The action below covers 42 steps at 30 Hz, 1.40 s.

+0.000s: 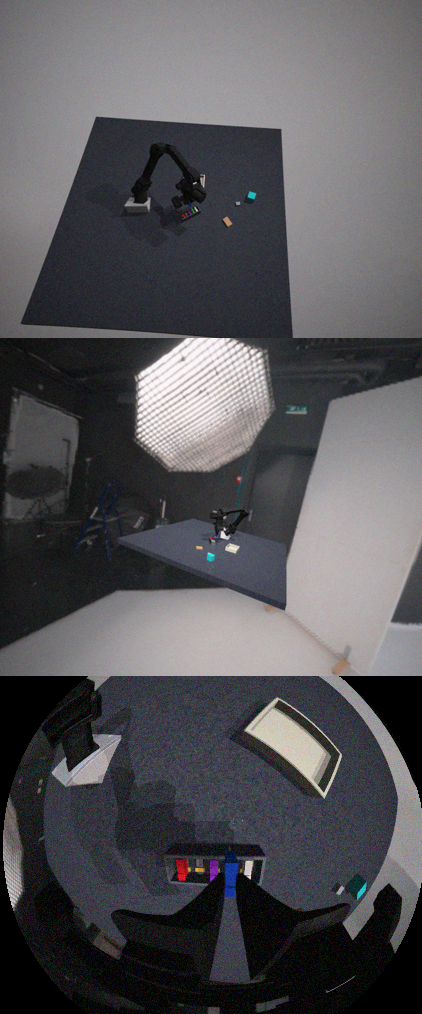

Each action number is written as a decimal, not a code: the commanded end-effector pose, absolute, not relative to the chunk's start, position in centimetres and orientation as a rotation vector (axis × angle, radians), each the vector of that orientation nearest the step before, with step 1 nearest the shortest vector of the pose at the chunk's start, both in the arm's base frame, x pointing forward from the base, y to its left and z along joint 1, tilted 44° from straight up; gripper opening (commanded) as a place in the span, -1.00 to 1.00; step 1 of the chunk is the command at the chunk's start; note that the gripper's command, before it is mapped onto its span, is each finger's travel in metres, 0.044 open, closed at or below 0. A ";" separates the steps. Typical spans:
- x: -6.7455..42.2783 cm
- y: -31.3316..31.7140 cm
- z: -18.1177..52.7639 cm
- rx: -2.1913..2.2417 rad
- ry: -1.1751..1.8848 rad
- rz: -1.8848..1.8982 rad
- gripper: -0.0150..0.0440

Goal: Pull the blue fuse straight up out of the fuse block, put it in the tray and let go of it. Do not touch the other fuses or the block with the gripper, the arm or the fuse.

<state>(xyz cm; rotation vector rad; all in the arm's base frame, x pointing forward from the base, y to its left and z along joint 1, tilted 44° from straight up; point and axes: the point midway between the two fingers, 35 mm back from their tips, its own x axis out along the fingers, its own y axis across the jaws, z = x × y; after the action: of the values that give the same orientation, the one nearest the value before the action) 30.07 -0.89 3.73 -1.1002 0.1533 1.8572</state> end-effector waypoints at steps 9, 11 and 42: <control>30.7 5.4 9.9 -1.114 0.152 1.842 -0.49; 30.6 6.6 11.0 -1.112 0.149 1.842 -0.49; 28.2 13.9 14.0 -1.090 0.123 1.849 -0.49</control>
<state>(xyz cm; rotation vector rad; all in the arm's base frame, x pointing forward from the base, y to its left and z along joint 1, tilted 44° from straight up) 28.31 13.68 14.29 -1.0970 0.1223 1.8510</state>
